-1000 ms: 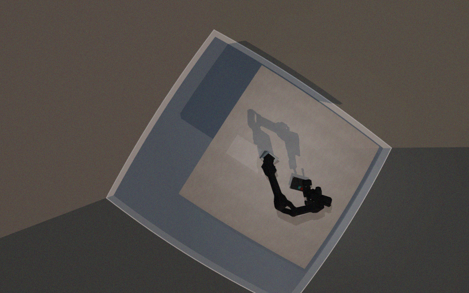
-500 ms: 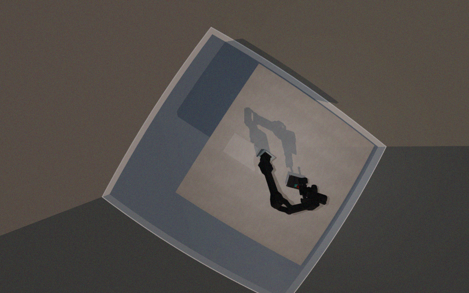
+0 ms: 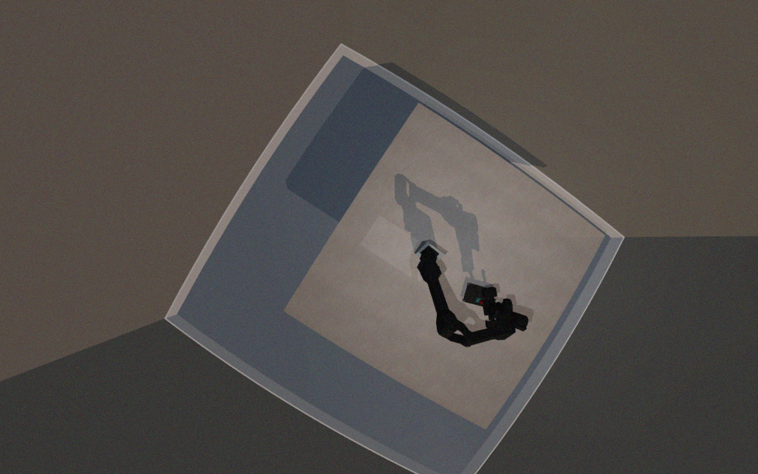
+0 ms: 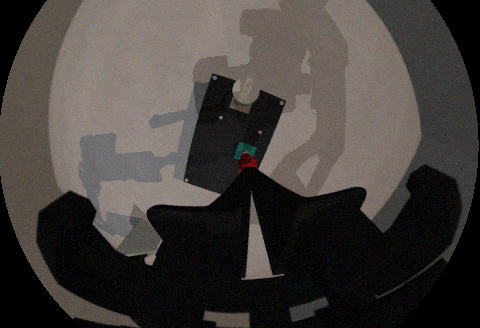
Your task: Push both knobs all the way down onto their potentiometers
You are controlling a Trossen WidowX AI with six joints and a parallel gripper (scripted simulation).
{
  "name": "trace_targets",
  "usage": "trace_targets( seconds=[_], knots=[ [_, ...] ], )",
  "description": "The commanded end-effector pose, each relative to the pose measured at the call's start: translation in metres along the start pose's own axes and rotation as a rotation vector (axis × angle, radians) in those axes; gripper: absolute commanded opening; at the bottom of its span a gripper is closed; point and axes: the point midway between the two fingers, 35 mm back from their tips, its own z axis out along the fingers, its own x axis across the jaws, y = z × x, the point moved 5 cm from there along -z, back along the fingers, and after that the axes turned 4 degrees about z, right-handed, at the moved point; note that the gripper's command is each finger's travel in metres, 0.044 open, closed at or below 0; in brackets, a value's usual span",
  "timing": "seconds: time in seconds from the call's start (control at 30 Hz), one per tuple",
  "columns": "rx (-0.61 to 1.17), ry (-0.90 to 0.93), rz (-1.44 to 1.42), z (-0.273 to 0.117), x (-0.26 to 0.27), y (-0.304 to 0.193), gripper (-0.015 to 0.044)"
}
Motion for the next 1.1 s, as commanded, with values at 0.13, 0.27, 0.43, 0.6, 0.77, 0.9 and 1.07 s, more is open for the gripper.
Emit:
trace_targets(
  seconds=[0.13, 0.27, 0.43, 0.6, 0.77, 0.9, 1.07],
  knots=[
    [0.031, 0.007, 0.018, 0.0236, -0.0033, -0.0004, 0.0000],
    [0.031, 0.007, 0.018, 0.0236, -0.0033, -0.0004, 0.0000],
    [0.031, 0.007, 0.018, 0.0255, -0.0033, -0.0004, 0.0000],
    [0.031, 0.007, 0.018, 0.0265, -0.0033, -0.0005, 0.0000],
    [0.031, 0.007, 0.018, 0.0265, -0.0033, -0.0005, 0.0000],
    [0.031, 0.007, 0.018, 0.0277, -0.0033, -0.0005, 0.0000],
    [0.031, 0.007, 0.018, 0.0286, -0.0033, -0.0005, 0.0000]
  ],
)
